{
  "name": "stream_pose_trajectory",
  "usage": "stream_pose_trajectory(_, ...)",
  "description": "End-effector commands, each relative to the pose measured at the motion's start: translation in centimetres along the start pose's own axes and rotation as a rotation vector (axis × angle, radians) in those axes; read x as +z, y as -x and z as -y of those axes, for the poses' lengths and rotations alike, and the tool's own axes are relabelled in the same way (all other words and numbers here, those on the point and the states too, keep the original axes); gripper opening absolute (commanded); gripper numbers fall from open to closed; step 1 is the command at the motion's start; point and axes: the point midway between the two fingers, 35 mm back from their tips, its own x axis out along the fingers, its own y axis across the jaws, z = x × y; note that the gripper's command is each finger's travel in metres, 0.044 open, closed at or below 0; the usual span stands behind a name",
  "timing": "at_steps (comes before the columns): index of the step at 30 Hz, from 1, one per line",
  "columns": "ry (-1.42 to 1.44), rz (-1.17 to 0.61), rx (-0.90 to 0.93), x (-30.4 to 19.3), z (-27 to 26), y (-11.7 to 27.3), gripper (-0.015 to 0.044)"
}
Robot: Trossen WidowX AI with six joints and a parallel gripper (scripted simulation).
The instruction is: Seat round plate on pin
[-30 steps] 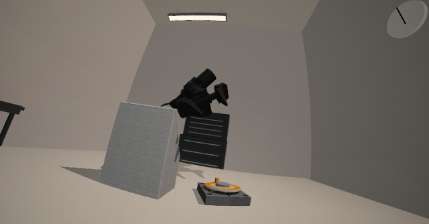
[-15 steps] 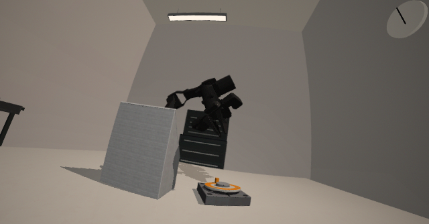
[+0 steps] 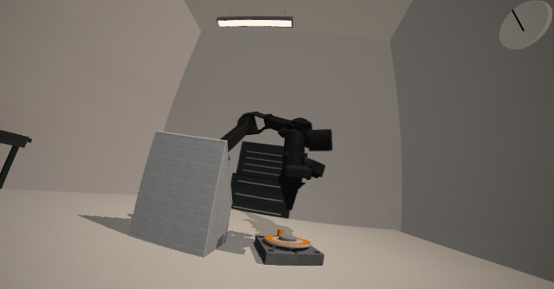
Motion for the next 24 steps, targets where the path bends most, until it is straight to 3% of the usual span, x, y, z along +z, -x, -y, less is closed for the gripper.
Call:
stream_pose_trajectory(1, -0.147, -0.051, 0.047, 0.5, -0.6, -1.2, 0.0000)
stream_pose_trajectory(8, -0.147, -0.051, 0.047, 0.4, -0.6, -1.3, 0.0000)
stream_pose_trajectory(18, -0.147, -0.051, 0.048, 0.0, -0.9, -5.7, 0.0000)
stream_pose_trajectory(24, -0.147, -0.051, 0.049, -0.1, -0.9, -6.0, 0.0000)
